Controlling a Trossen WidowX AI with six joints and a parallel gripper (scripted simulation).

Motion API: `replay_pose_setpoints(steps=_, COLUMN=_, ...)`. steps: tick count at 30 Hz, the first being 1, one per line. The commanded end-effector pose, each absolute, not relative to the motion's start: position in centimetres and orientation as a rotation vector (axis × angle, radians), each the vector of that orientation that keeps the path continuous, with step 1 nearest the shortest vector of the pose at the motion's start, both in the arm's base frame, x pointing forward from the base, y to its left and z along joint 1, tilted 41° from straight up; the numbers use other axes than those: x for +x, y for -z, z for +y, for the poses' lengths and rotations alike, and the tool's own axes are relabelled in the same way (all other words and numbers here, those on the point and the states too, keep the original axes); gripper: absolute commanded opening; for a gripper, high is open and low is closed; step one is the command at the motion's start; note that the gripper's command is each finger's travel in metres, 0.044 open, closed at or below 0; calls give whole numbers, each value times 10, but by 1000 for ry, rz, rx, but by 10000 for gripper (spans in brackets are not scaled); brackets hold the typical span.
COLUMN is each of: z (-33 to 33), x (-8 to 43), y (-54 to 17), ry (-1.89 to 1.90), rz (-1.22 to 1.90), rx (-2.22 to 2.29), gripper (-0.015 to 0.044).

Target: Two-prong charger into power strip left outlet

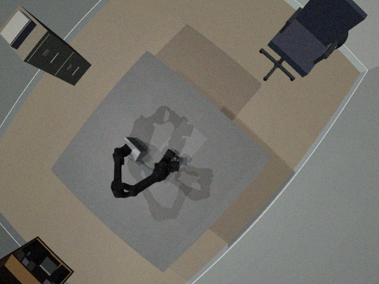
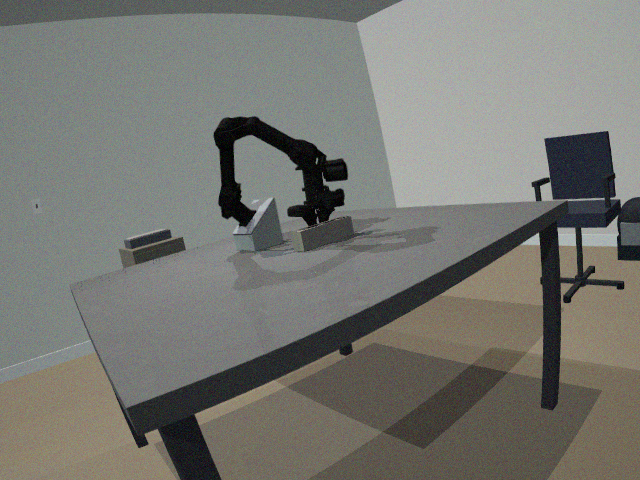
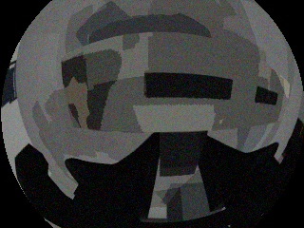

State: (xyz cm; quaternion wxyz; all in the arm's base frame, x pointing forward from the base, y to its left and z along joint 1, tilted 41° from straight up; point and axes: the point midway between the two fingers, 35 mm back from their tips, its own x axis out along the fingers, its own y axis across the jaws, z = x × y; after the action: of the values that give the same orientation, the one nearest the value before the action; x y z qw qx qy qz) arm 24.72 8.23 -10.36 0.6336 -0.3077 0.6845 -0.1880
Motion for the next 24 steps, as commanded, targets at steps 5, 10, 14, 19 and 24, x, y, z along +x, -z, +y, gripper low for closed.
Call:
replay_pose_setpoints(steps=5, z=84, x=260, y=105, ry=430, rz=1538, rx=-688, gripper=0)
replay_pose_setpoints(steps=10, z=84, x=262, y=105, ry=431, rz=1538, rx=-688, gripper=0)
replay_pose_setpoints(steps=14, z=84, x=263, y=106, ry=431, rz=1538, rx=-688, gripper=0)
replay_pose_setpoints(steps=19, z=84, x=263, y=106, ry=431, rz=1538, rx=-688, gripper=0)
replay_pose_setpoints(steps=24, z=84, x=262, y=106, ry=431, rz=1538, rx=-688, gripper=0)
